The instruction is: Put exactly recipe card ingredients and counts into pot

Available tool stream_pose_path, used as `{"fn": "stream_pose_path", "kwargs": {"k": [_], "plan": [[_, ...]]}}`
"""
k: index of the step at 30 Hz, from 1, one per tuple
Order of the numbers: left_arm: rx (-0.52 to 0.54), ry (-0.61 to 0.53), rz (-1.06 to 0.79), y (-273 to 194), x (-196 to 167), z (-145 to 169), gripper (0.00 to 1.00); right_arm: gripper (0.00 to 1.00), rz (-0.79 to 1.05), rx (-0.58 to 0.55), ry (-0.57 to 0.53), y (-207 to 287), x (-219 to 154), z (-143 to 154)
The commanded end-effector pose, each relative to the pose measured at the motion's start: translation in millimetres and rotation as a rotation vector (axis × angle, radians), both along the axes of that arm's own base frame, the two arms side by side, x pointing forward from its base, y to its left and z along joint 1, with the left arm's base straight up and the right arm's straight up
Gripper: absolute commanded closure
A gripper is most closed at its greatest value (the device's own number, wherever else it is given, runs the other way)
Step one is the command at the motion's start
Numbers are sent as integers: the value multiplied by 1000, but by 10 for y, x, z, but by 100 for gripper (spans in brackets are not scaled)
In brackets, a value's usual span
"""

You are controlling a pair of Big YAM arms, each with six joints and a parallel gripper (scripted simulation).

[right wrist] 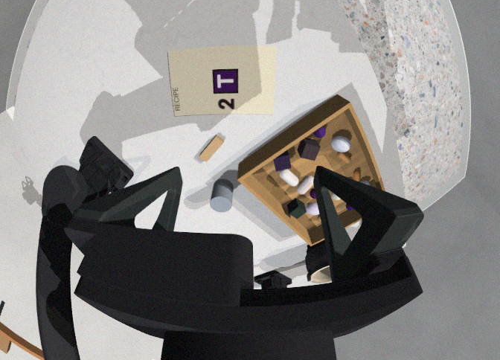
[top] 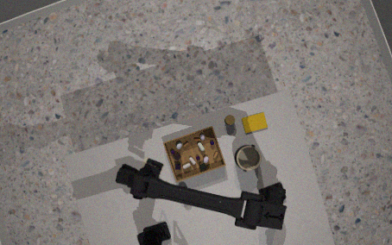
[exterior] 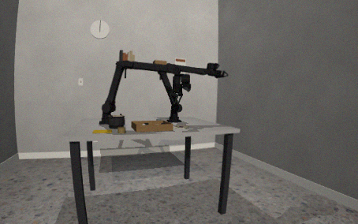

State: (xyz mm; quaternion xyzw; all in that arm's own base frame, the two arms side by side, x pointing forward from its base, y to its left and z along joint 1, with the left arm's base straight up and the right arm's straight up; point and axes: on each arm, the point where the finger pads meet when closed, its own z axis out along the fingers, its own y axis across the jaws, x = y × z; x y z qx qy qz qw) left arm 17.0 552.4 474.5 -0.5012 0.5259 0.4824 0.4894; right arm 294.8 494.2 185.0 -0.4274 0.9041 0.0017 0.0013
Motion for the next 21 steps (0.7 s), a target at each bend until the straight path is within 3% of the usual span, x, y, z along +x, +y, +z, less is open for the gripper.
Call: {"fn": "stream_pose_path", "kwargs": {"k": [1,21], "plan": [[55,-18,19,-76,-95,260,0,0,-13,34,-21,337,-3,244],[55,-18,19,-76,-95,260,0,0,-13,35,-20,664,-55,335]]}}
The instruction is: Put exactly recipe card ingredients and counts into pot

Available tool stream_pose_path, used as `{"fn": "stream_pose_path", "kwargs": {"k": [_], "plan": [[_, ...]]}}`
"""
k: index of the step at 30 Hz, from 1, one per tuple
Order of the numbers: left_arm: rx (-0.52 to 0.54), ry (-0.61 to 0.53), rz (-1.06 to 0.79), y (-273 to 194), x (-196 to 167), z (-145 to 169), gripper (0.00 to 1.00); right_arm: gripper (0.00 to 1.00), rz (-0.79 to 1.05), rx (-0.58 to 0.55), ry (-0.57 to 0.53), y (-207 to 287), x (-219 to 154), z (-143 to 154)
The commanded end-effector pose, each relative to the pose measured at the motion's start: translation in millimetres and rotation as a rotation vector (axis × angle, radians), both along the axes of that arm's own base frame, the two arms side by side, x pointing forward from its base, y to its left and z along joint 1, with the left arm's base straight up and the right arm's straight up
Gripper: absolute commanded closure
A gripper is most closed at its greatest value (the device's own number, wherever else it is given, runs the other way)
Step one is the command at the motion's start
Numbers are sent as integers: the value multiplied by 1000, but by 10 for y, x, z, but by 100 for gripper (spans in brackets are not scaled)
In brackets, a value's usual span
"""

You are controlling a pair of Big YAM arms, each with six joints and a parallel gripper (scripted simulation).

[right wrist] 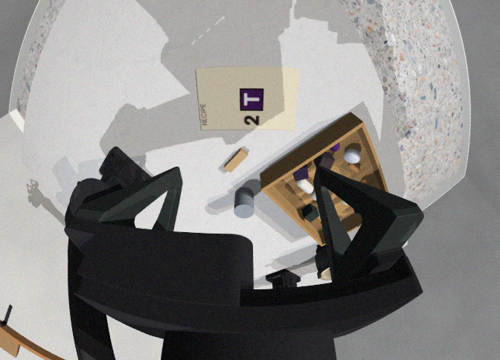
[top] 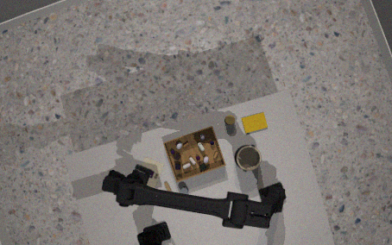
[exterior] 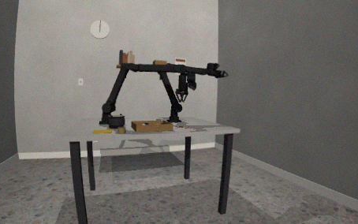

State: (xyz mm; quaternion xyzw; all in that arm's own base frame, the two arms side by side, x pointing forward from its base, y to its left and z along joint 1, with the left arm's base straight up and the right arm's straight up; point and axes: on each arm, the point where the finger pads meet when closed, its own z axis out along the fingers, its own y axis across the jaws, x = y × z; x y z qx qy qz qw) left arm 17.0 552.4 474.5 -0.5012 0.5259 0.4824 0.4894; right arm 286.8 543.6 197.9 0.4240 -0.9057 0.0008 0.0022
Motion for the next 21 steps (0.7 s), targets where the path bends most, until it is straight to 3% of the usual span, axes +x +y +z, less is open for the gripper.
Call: {"fn": "stream_pose_path", "kwargs": {"k": [1,21], "plan": [[55,-18,19,-76,-94,260,0,0,-20,42,-25,131,106,207],[55,-18,19,-76,-94,260,0,0,-15,48,-28,140,99,238]]}}
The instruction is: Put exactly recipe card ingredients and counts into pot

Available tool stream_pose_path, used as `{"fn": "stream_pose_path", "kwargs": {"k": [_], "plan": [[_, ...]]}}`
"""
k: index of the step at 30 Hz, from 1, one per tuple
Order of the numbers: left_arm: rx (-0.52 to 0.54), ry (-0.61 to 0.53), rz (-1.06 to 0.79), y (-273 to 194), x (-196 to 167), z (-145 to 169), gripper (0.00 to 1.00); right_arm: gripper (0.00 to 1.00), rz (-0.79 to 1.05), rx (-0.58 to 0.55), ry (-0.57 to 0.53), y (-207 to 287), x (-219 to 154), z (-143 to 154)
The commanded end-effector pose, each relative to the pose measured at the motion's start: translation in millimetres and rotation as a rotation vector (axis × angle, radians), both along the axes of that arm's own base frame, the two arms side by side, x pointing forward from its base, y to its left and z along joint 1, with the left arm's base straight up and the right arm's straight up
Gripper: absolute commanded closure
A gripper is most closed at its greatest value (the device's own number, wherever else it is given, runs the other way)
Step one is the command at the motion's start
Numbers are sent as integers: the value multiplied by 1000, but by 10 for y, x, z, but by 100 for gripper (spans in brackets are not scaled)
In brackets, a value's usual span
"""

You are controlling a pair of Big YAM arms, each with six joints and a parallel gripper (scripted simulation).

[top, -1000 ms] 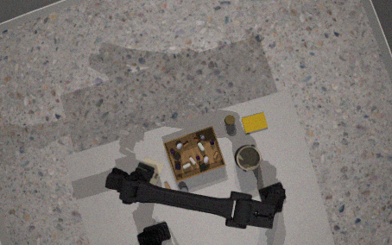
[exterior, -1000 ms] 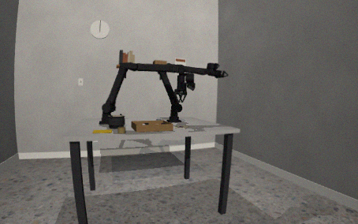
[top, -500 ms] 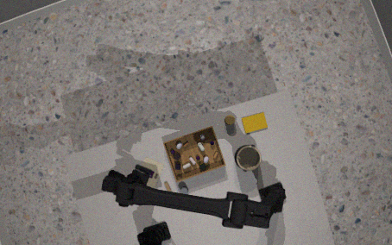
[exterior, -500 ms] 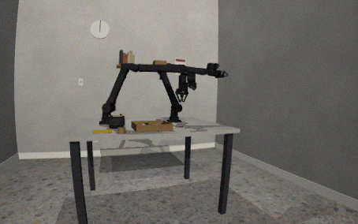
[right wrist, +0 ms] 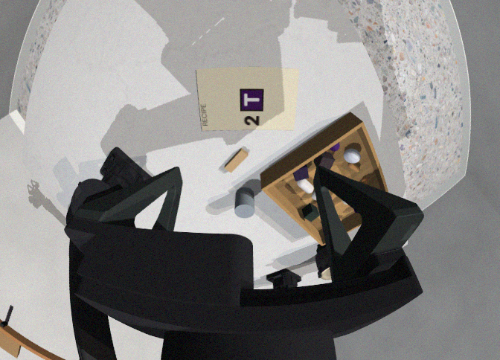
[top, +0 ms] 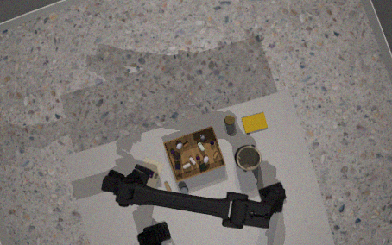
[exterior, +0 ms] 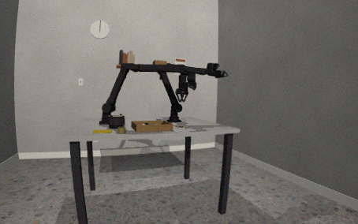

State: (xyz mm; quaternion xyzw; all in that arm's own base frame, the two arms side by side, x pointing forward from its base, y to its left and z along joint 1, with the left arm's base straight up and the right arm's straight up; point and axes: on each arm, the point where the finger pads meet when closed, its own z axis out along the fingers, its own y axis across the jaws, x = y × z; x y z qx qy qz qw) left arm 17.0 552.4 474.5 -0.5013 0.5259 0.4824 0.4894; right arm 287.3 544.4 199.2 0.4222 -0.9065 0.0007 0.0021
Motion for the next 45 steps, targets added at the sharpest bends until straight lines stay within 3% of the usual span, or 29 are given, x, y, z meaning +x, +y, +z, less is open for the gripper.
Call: {"fn": "stream_pose_path", "kwargs": {"k": [1,30,45], "plan": [[55,-18,19,-76,-94,260,0,0,-11,48,-28,131,94,226],[55,-18,19,-76,-94,260,0,0,27,51,-31,128,97,243],[55,-18,19,-76,-94,260,0,0,279,38,-30,-37,70,224]]}}
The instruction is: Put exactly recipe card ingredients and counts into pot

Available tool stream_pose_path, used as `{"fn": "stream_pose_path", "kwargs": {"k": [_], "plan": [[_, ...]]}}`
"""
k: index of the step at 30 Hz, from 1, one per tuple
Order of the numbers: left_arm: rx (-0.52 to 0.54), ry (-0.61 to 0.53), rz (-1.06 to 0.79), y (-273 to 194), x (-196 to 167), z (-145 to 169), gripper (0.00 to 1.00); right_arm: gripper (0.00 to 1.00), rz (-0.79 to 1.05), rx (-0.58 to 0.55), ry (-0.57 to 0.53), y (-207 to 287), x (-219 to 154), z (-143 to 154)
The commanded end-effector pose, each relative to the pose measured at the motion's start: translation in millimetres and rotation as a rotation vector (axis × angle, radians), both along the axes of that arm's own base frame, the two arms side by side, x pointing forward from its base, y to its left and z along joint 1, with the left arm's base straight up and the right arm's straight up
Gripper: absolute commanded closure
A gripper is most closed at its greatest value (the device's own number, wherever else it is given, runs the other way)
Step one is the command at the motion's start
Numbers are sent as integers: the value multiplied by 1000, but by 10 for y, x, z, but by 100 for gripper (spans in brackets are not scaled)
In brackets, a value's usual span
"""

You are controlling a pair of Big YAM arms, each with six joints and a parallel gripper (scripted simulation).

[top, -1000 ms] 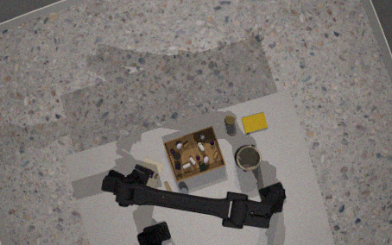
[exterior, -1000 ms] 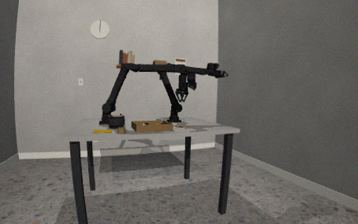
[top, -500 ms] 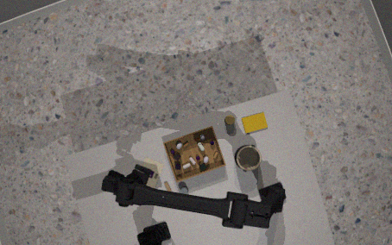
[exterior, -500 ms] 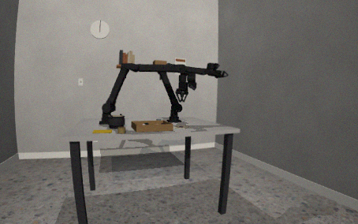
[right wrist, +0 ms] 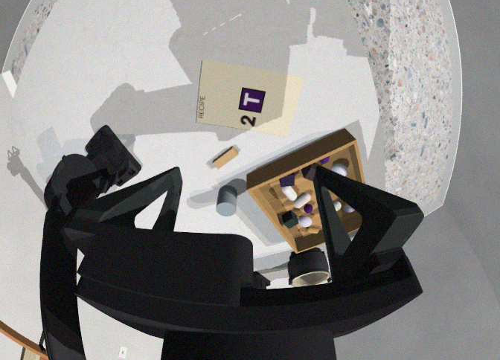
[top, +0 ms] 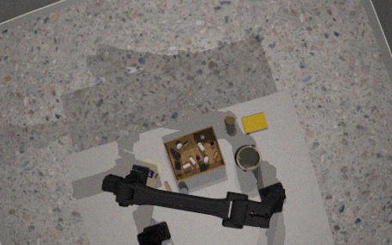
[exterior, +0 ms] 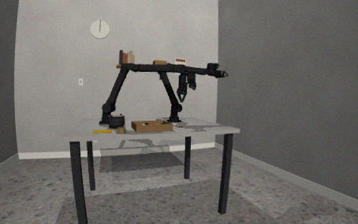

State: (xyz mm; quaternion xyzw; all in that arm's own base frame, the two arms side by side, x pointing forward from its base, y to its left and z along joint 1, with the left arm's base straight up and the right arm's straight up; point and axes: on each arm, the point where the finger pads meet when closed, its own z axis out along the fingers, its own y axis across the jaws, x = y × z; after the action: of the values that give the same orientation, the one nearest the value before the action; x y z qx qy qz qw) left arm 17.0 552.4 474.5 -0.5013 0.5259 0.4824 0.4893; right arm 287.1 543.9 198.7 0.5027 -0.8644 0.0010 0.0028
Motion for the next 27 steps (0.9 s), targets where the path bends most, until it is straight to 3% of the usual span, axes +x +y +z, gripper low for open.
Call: {"fn": "stream_pose_path", "kwargs": {"k": [1,3,13,27], "plan": [[55,-18,18,-76,-94,261,0,0,97,42,-27,-32,71,228],[55,-18,18,-76,-94,261,0,0,126,69,-44,23,107,354],[55,-18,18,-76,-94,261,0,0,481,45,-36,-65,87,231],[55,-18,18,-76,-94,261,0,0,481,39,-37,-1034,223,-9]]}}
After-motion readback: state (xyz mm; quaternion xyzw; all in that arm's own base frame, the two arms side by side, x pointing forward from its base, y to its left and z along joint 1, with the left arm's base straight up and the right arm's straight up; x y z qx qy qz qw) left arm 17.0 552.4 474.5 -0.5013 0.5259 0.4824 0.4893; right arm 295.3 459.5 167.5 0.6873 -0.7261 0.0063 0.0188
